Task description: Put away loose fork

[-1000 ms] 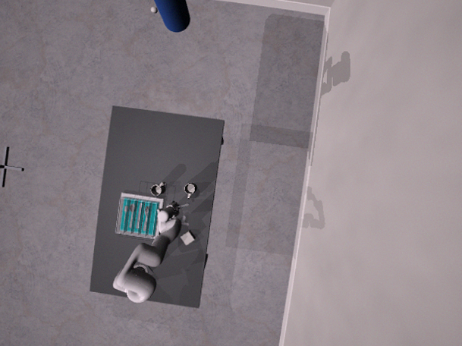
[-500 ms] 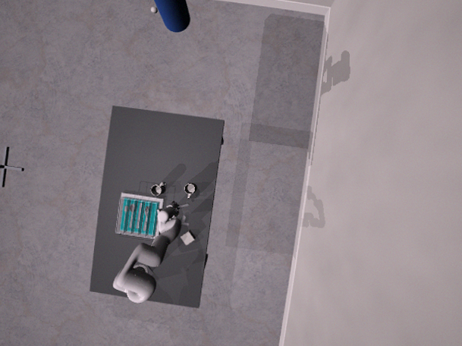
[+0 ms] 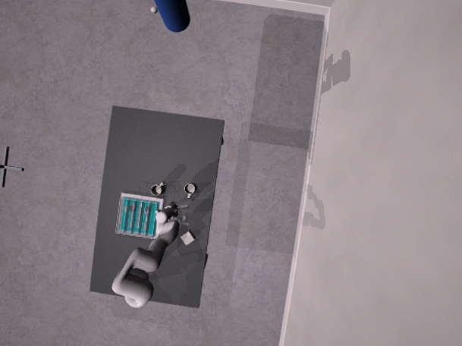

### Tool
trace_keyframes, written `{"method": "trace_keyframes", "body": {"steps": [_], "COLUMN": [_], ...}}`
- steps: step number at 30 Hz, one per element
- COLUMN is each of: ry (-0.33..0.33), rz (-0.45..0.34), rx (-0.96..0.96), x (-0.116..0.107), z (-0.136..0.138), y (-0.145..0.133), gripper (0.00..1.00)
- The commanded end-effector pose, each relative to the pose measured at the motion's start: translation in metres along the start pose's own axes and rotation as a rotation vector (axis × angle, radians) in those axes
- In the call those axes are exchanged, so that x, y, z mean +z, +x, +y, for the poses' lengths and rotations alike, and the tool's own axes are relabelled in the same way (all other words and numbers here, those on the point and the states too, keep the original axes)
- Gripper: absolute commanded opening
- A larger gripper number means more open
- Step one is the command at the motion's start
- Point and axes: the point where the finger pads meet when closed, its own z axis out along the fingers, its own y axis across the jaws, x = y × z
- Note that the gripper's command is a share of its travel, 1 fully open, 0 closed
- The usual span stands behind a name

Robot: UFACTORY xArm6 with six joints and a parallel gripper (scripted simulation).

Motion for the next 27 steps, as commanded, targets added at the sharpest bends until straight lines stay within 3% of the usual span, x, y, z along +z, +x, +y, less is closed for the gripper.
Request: {"method": "trace_keyframes", "body": {"steps": [1,6,20,27], "ry": [-0.004,-0.004,-0.004,-0.004], "rz": [-0.002,-0.002,-0.002,-0.002], "rx": [0.000,0.000,0.000,0.000], "x": [-0.020,-0.033,-0.094,-0.109], "z": [0.001,0.001,0.001,0.001], "y": [-0.001,-0.001,-0.001,-0.001], "gripper": [0.05,0.05,0.05,0.05]}}
